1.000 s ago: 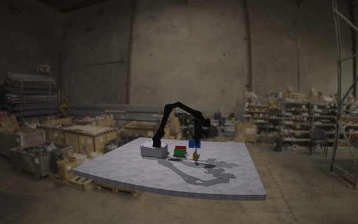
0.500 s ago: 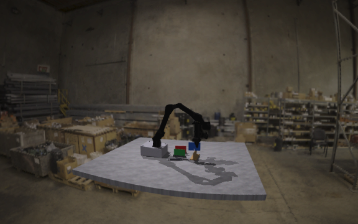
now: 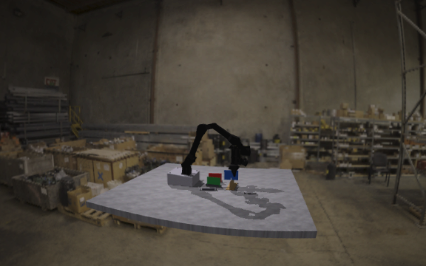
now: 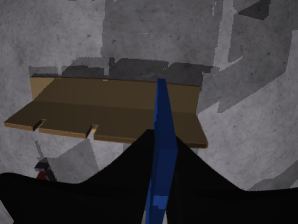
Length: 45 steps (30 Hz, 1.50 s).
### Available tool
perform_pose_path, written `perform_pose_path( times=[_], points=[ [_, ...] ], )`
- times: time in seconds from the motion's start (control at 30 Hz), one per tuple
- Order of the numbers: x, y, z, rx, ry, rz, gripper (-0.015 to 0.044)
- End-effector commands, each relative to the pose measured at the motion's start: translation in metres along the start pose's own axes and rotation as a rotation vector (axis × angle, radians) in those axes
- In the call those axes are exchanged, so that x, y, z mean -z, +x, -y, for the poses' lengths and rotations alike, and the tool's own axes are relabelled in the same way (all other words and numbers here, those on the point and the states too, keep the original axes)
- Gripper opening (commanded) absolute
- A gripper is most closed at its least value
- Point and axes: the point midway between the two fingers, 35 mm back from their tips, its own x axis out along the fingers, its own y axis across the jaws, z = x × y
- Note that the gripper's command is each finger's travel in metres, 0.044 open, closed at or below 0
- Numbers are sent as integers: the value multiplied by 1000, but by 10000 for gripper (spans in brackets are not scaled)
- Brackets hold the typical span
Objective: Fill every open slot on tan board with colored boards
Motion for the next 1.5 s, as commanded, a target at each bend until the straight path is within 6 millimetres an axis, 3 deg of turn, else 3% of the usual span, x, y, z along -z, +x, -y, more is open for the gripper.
perform_pose_path(
  times=[0.0,1.47],
  points=[
    [0,3,1,4,3,0,0],
    [1,26,1,4,3,-1,0]
  ],
)
